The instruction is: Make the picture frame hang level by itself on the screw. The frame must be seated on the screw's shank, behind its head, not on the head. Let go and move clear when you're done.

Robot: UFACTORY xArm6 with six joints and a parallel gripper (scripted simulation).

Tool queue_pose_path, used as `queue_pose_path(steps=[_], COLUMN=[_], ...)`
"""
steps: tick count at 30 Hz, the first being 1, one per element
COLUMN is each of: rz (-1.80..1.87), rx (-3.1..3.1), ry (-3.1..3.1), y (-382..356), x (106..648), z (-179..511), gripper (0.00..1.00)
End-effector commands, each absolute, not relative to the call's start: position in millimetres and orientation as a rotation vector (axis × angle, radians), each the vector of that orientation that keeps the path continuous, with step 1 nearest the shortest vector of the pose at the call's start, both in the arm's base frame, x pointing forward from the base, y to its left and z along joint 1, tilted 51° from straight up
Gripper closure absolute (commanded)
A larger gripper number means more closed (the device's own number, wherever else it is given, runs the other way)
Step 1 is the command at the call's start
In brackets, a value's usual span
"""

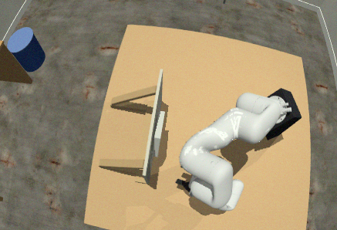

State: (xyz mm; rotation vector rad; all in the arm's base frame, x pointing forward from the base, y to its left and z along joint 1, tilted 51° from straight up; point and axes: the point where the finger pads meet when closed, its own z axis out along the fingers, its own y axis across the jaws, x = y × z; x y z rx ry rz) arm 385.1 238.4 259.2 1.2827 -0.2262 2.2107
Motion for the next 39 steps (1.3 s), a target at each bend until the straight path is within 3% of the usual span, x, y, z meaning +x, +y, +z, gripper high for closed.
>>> queue_pose_path(steps=[1, 15, 35, 36, 39], rz=[2.152, 2.052, 2.046, 2.046, 2.046], rx=[1.095, 0.938, 0.931, 0.931, 0.931], ry=[-0.091, 0.110, 0.122, 0.122, 0.122], y=[171.8, 29.5, 26.0, 26.0, 26.0], x=[389.9, 369.8, 367.7, 367.7, 367.7], z=[261.1, 264.2, 264.6, 264.6, 264.6], gripper=[0.00, 0.00, 0.00, 0.50, 0.50])
